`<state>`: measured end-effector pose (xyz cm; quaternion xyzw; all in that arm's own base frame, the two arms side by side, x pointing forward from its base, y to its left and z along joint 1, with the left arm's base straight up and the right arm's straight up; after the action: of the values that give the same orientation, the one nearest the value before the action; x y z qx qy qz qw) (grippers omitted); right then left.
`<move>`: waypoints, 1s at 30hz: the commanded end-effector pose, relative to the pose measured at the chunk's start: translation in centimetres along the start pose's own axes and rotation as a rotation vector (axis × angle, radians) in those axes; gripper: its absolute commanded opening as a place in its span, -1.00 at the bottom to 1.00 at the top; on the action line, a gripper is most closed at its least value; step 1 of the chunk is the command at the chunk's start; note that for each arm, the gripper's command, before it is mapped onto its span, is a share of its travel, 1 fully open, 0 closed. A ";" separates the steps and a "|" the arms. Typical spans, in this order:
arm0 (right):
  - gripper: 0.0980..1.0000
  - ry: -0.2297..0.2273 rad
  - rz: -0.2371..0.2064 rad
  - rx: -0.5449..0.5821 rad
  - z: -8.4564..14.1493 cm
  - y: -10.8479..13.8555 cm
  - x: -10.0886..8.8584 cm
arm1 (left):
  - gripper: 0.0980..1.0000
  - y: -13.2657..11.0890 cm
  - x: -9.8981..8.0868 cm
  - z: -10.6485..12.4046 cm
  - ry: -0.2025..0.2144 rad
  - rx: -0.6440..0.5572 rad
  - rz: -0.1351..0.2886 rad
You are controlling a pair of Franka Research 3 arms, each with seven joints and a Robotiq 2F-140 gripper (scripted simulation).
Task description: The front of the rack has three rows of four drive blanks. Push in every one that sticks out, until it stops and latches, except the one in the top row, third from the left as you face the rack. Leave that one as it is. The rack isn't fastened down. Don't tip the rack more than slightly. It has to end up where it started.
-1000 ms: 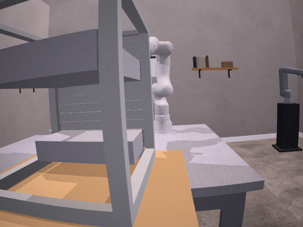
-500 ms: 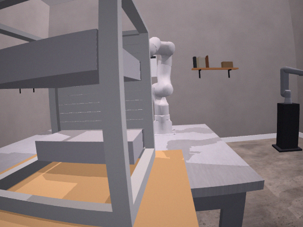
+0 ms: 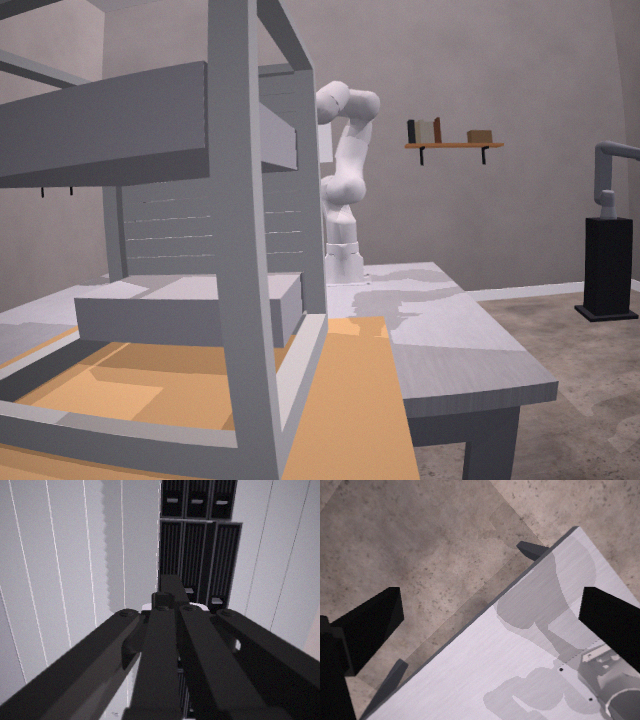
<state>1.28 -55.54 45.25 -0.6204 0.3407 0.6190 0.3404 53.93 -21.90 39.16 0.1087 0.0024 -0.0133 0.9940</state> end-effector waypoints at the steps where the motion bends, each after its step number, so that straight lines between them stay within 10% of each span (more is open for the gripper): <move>1: 1.00 -0.002 0.001 0.005 0.2 0.1 0.0 | -1.00 0.4 -0.2 0.2 -0.004 0.027 0.015; 17: 1.00 -0.002 0.001 0.005 0.2 0.1 0.0 | -1.00 0.4 -0.2 0.4 -0.004 0.027 0.015; 30: 1.00 -0.002 0.001 0.005 0.2 0.1 0.0 | -1.00 1.7 -0.3 5.3 -0.004 0.027 0.015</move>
<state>1.28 -55.54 45.25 -0.6204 0.3407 0.6190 0.3404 53.84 -21.20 43.91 0.0994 -0.0078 -0.0029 0.9950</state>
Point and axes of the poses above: on each arm, the point where the finger pads meet when closed, its own x axis out along the fingers, its own z axis across the jaws, y = z × x, the point moved 4 cm from there along -x, back along the fingers, and after that the axes turned 14 degrees about x, right-handed, at the moved point
